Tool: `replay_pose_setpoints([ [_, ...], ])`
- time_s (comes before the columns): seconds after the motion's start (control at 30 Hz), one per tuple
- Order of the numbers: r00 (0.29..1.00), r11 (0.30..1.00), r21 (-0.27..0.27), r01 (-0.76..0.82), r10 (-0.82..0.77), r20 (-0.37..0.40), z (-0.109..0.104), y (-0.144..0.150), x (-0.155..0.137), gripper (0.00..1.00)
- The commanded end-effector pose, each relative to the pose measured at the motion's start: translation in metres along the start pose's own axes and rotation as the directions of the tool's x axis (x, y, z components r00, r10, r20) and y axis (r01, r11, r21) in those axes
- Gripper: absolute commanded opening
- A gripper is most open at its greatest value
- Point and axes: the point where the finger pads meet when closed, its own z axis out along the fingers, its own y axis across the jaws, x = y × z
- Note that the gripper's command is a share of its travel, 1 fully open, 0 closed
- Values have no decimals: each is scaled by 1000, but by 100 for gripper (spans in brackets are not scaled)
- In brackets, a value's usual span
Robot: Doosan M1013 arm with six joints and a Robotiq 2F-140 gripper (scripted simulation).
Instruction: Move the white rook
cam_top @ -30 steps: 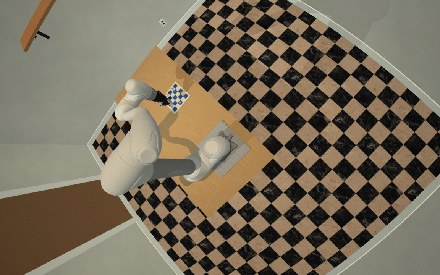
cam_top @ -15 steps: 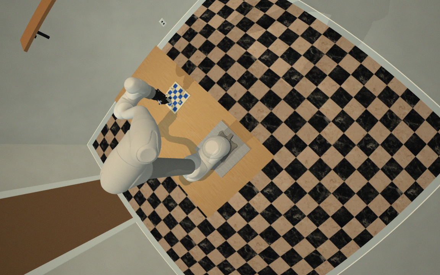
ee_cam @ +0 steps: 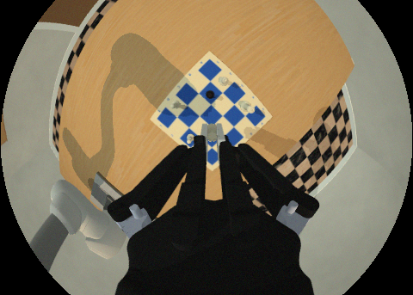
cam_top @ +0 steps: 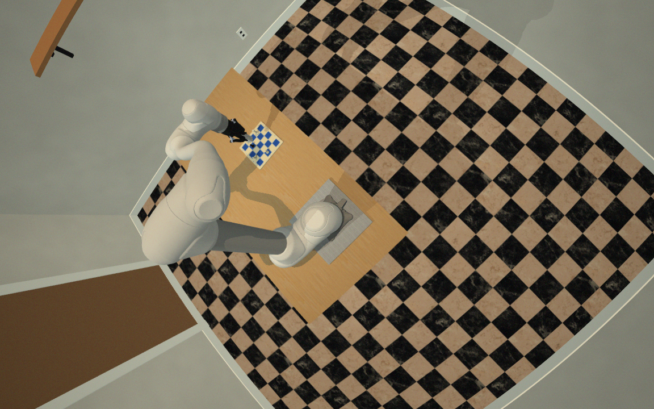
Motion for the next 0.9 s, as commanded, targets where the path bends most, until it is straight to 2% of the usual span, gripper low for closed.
replay_pose_setpoints([
  [0.0, 1000, 1000, 0, 0, 0, 0, 0, 0, 0, 0],
  [0.33, 1000, 1000, 0, 0, 0, 0, 8, 0, 0, 0],
  [0.77, 1000, 1000, 0, 0, 0, 0, 65, 0, 1, 0],
  [0.87, 1000, 1000, 0, 0, 0, 0, 69, 0, 1, 0],
])
